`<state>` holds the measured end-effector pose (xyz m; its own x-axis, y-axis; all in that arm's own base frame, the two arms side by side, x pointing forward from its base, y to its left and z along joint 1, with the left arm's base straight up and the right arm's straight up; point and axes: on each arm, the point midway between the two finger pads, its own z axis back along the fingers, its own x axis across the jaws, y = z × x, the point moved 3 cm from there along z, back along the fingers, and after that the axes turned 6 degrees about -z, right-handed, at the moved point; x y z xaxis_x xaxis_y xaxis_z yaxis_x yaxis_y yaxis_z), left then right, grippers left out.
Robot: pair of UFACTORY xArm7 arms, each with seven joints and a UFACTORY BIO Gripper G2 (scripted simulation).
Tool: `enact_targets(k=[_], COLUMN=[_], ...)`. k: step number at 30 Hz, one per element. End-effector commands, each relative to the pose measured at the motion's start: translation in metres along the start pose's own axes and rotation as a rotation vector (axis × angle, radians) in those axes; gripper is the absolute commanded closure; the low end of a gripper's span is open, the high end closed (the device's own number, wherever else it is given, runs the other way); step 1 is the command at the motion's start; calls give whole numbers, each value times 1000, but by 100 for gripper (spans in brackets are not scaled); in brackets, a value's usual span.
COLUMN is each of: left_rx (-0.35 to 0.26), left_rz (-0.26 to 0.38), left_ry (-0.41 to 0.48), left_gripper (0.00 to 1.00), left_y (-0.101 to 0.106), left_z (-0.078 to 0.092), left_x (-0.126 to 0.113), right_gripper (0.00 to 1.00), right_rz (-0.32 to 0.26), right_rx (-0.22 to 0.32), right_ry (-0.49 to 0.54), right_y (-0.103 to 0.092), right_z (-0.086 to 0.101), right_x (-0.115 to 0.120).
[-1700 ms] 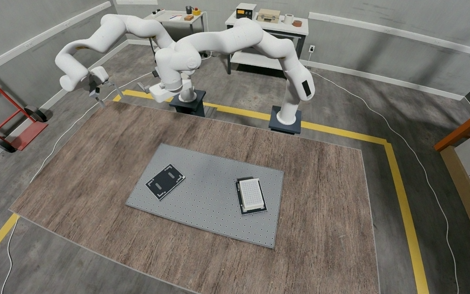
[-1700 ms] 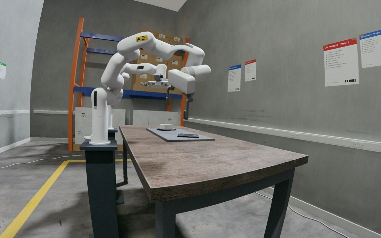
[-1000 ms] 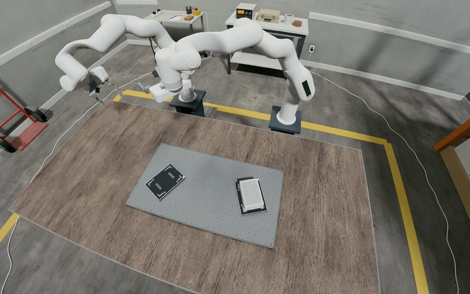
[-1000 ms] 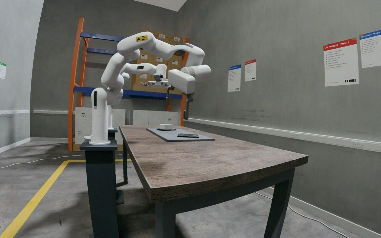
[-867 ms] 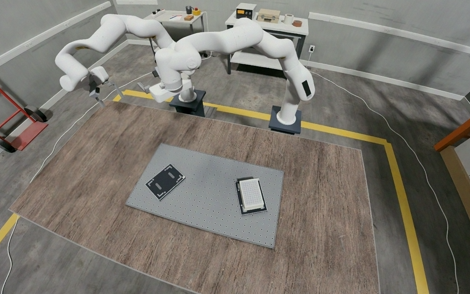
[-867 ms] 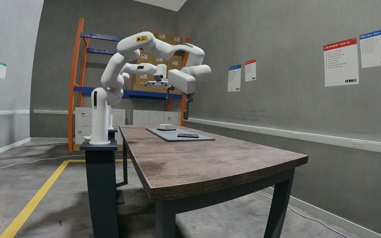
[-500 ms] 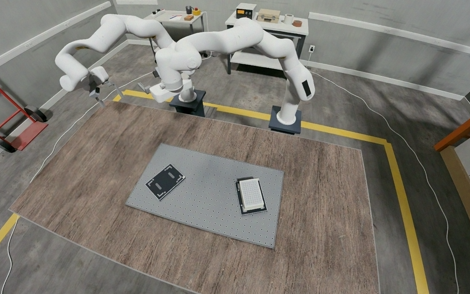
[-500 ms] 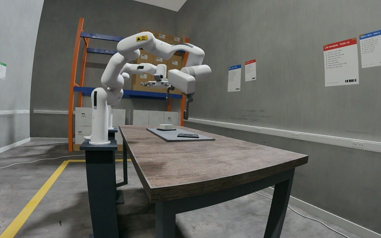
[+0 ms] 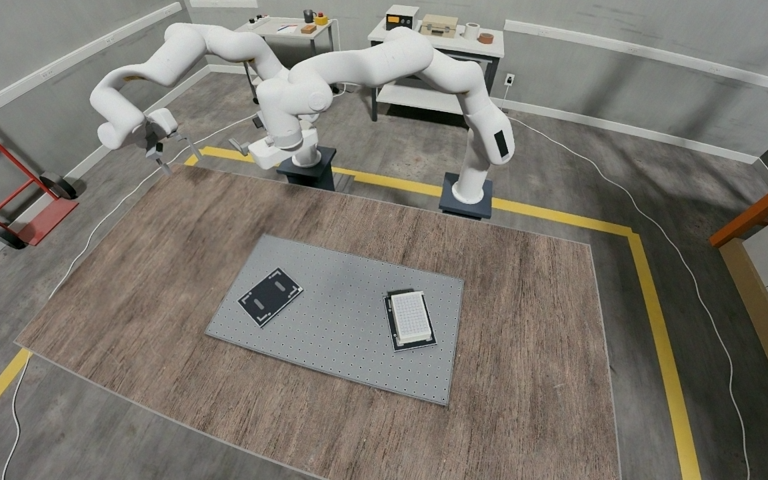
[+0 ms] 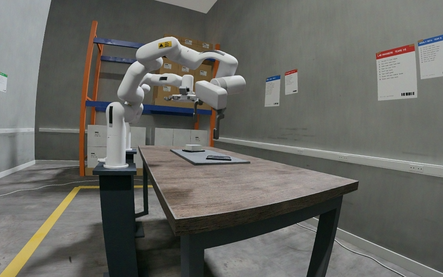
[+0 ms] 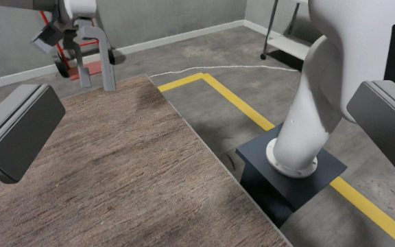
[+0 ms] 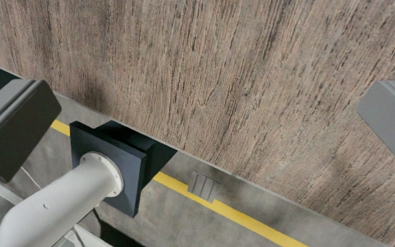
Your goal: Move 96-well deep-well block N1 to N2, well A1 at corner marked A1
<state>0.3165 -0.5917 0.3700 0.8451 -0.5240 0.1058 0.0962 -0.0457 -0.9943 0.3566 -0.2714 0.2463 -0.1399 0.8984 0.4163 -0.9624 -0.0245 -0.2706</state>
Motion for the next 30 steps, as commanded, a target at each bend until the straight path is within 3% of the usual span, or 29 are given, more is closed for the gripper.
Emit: enact_targets(k=[1,17,30], left_rx=[9,103,233], left_rz=[-2,35,91], left_ry=[-3,-28,-71], left_gripper=[0,0,0], left_y=[-2,3,9], left_z=[4,39,91], left_x=[-1,-11,-28], right_gripper=[0,0,0], right_rz=[2,2,2], right_rx=[-3,-3,-3], right_ry=[2,2,2], right_y=[-1,-1,-1], right_z=[1,1,1], right_x=[0,0,0])
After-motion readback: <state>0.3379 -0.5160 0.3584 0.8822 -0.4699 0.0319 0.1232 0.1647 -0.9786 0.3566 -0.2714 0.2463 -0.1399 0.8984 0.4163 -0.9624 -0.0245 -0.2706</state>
